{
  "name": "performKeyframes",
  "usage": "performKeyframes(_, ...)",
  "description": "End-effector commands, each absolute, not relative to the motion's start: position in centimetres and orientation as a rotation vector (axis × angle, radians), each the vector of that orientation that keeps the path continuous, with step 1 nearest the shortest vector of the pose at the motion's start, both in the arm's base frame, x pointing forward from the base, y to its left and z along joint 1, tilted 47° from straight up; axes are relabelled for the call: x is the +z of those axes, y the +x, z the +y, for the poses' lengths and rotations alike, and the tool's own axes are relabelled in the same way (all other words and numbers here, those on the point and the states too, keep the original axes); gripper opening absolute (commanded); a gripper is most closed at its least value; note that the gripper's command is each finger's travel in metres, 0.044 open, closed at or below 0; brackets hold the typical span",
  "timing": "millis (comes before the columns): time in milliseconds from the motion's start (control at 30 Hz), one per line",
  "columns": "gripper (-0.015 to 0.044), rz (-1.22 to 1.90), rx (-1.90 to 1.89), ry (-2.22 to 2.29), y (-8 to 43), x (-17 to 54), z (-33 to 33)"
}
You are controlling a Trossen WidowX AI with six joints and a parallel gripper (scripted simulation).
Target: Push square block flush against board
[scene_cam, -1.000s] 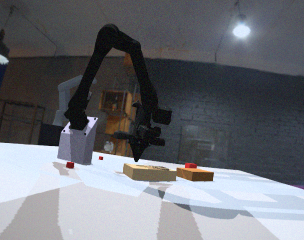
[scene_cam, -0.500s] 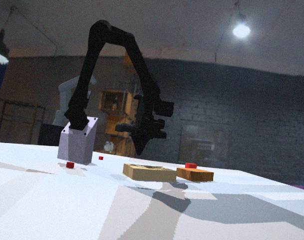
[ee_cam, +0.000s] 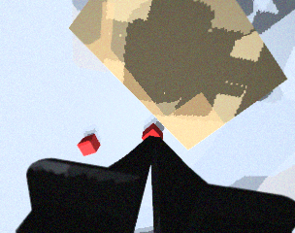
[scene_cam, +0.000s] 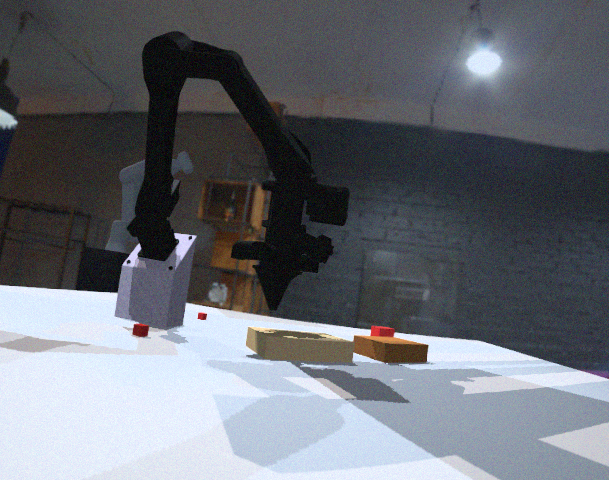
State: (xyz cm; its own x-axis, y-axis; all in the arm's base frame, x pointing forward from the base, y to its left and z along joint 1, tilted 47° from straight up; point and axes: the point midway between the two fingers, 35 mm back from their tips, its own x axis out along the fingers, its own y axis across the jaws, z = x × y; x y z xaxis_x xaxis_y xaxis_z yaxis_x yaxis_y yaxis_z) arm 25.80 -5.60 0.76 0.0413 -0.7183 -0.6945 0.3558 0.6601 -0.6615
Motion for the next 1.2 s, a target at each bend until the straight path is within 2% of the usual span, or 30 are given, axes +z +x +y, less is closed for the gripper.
performKeyframes(0, 0.0000, 1.352, -0.752, -0.475, 25.3, 1.9, -6.6)
performKeyframes(733, 0.0000, 1.615, -0.235, -1.070, 22.9, 6.4, -11.2)
performKeyframes(1033, 0.0000, 1.621, -0.219, -1.087, 22.8, 6.5, -11.4)
performKeyframes(1167, 0.0000, 1.621, -0.225, -1.075, 23.1, 4.5, -13.4)
